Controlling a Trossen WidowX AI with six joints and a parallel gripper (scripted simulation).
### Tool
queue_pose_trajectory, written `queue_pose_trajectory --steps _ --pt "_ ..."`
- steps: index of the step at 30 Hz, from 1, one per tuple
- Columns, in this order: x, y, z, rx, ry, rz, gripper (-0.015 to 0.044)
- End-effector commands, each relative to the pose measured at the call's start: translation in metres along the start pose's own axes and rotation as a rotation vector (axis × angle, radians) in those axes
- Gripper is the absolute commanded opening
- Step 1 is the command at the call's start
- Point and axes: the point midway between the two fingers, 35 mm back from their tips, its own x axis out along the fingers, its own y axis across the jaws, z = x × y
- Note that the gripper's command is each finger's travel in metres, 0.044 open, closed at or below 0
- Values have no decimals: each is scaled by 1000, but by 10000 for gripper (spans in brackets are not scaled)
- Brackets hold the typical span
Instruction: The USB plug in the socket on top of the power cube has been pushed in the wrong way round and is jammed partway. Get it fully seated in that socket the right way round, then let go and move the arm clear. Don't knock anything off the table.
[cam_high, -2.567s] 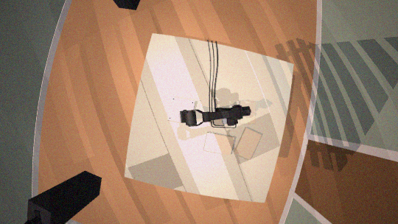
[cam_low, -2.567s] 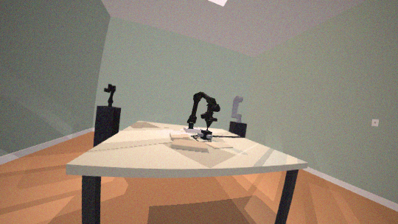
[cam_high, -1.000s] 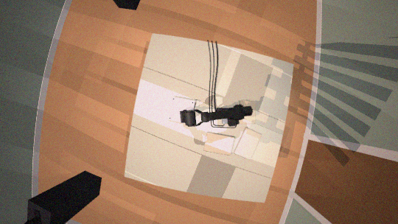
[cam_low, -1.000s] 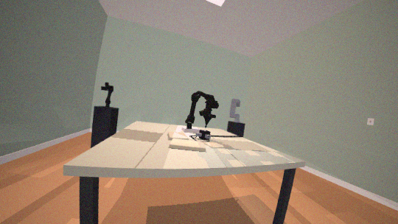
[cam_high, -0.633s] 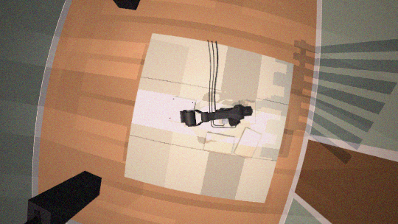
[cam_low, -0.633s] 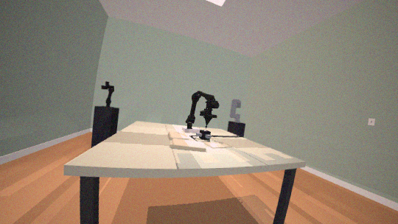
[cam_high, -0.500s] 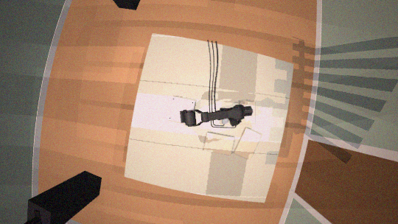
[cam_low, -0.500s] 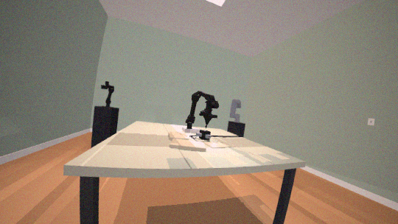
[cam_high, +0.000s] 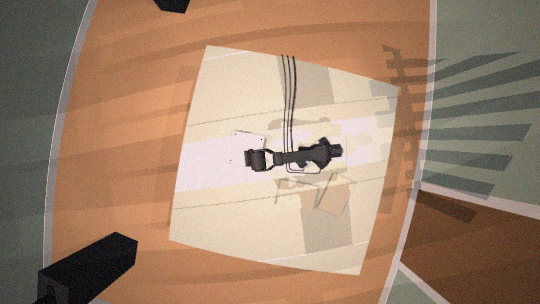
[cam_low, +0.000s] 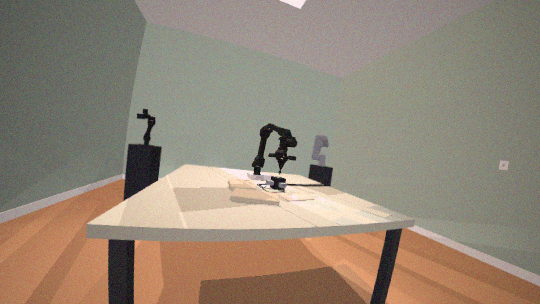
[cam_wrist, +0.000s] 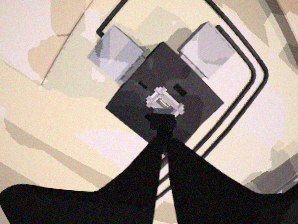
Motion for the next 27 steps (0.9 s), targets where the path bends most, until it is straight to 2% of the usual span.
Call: queue_pose_trajectory --steps 1,27 --pt "0 0 0 -122 1 0 0" --pt "0 0 0 -803 1 0 0"
